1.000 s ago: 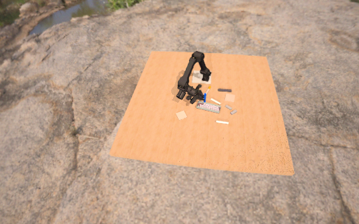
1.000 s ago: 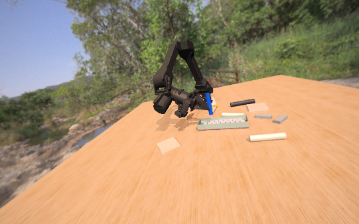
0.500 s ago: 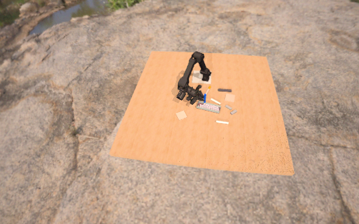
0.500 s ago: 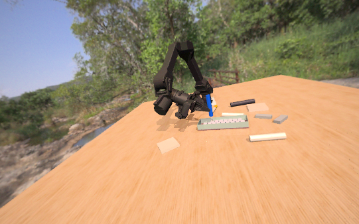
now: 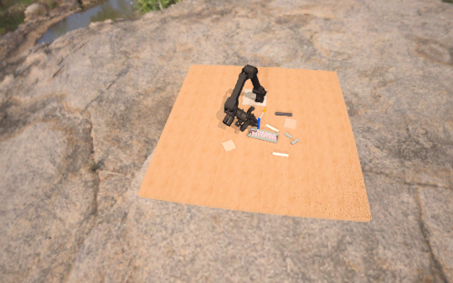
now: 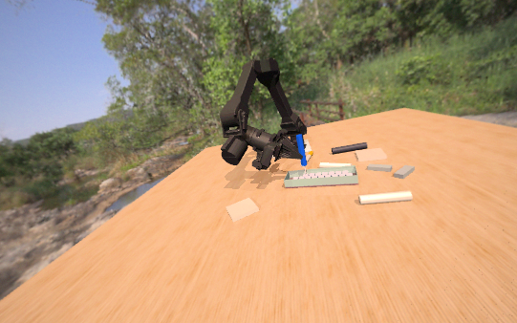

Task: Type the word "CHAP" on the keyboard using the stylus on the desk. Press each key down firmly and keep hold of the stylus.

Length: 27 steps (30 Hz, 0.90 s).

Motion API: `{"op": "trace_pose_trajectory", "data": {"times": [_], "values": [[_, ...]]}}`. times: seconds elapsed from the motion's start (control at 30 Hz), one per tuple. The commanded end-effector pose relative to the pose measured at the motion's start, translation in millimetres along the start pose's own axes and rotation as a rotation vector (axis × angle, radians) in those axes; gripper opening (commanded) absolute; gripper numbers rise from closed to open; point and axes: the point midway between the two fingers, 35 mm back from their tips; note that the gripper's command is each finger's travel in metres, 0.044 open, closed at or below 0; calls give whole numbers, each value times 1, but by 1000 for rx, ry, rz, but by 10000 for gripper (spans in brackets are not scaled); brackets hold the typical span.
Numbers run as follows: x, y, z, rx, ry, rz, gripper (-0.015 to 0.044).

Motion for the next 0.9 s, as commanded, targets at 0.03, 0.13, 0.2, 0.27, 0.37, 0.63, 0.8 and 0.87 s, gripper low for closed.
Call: {"op": "trace_pose_trajectory", "data": {"times": [0.03, 0.13, 0.2, 0.27, 0.37, 0.63, 0.8, 0.87], "values": [[23, 14, -3, -7, 13, 0, 81], [27, 16, -4, -7, 13, 0, 81], [27, 16, -4, -7, 13, 0, 81], [23, 14, -4, -7, 12, -2, 85], [23, 14, -4, -7, 12, -2, 65], [35, 3, 5, -7, 12, -1, 0], [46, -7, 11, -5, 13, 3, 0], [46, -7, 11, -5, 13, 3, 0]]}}
Point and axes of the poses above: the point midway between the two fingers, 35 mm back from their tips, its own y axis back along the fingers, its own z axis across the jaws, x = y × z, and after that the axes turned 11 degrees about -y, right-handed
